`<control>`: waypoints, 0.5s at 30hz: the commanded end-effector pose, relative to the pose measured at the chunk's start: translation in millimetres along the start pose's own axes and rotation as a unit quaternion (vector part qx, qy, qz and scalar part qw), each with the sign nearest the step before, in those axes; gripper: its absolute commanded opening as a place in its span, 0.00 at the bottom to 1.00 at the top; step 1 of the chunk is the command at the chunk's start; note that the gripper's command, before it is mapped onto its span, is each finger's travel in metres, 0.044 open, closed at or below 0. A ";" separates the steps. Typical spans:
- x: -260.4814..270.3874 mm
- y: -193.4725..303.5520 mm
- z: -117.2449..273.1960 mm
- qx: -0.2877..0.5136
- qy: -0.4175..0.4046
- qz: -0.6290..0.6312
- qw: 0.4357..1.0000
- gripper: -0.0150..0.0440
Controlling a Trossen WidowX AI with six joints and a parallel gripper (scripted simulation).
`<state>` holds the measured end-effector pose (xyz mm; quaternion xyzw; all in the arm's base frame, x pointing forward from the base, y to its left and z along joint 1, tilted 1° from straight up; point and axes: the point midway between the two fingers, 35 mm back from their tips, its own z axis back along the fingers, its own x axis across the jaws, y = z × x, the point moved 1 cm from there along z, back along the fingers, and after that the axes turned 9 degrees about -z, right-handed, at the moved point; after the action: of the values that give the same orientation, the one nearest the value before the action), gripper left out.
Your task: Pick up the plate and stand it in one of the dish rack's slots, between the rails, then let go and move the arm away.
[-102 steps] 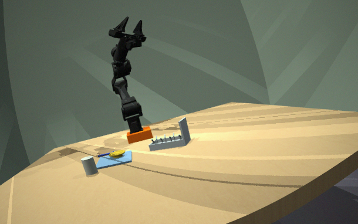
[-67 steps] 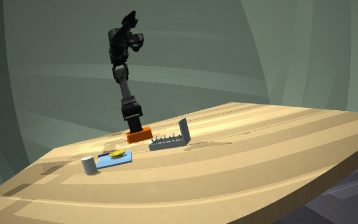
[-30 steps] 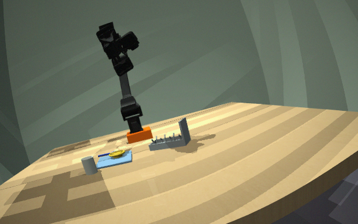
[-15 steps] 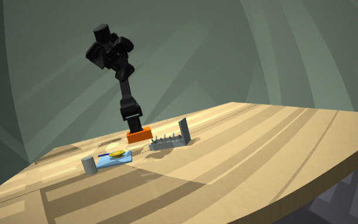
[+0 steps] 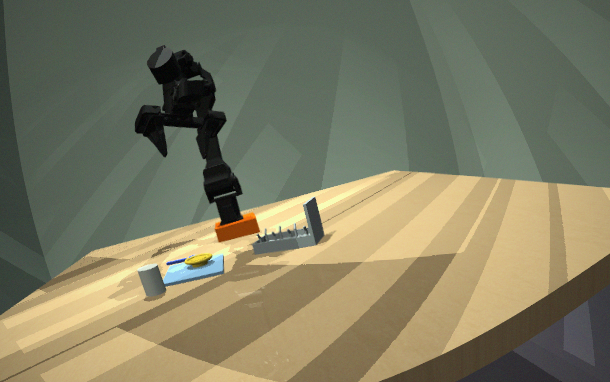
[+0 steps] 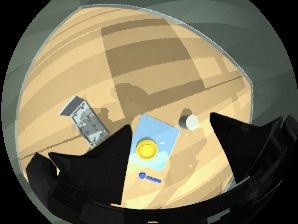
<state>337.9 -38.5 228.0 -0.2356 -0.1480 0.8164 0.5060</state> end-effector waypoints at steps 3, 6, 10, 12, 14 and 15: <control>-2.0 18.4 -5.0 0.070 -0.017 -0.078 0.994 0.93; -2.1 27.2 -6.3 0.103 -0.023 -0.113 0.988 0.93; -2.0 38.7 -6.7 0.148 -0.029 -0.159 0.976 0.93; -1.9 44.3 -6.4 0.171 -0.031 -0.182 0.968 0.93; -1.7 49.8 -5.8 0.194 -0.032 -0.204 0.959 0.93; -1.6 52.5 -5.4 0.205 -0.032 -0.215 0.954 0.93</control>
<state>308.7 -58.4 201.8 -0.0903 -0.0647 0.7341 0.6700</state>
